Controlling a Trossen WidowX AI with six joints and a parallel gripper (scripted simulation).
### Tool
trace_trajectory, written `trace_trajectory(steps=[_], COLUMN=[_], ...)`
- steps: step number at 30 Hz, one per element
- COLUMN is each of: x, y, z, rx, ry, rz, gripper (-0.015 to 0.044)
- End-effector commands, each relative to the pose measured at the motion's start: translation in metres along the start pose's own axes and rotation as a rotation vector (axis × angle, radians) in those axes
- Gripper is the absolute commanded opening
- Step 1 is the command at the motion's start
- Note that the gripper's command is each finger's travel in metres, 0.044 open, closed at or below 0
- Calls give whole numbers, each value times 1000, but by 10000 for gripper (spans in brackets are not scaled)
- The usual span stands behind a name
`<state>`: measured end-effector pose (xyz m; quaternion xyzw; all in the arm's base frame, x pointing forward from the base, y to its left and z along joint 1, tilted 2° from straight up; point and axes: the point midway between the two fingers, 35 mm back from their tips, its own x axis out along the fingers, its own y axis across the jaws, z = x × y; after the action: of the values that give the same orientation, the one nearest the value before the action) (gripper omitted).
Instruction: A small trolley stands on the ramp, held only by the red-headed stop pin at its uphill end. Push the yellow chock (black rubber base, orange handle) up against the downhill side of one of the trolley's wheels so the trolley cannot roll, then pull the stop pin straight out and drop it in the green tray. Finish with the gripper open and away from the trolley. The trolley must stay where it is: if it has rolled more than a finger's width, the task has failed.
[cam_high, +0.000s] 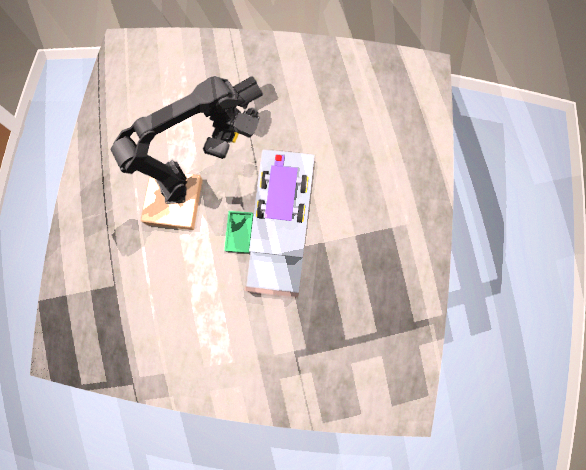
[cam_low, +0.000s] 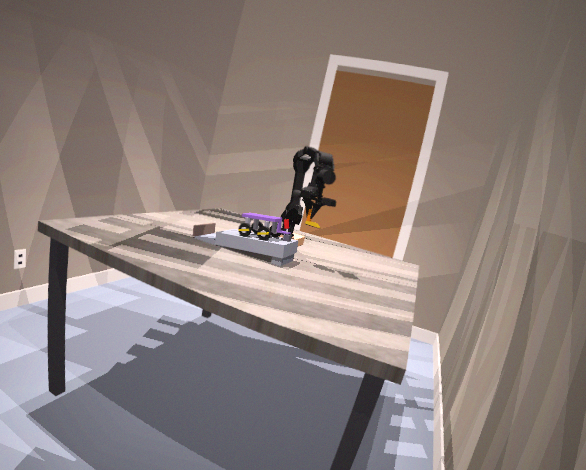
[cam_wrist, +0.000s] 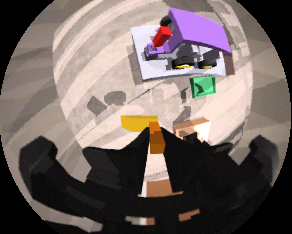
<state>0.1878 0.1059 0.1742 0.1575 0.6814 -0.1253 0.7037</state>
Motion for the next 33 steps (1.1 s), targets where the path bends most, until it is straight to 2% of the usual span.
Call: trace_trajectory(steps=[1, 10, 33], x=[0, 0, 8], y=[0, -4, -71], z=[-1, 2, 39], rx=[-117, -153, -216], ry=[2, 2, -2], rz=[3, 2, -5], gripper=[0, 0, 0])
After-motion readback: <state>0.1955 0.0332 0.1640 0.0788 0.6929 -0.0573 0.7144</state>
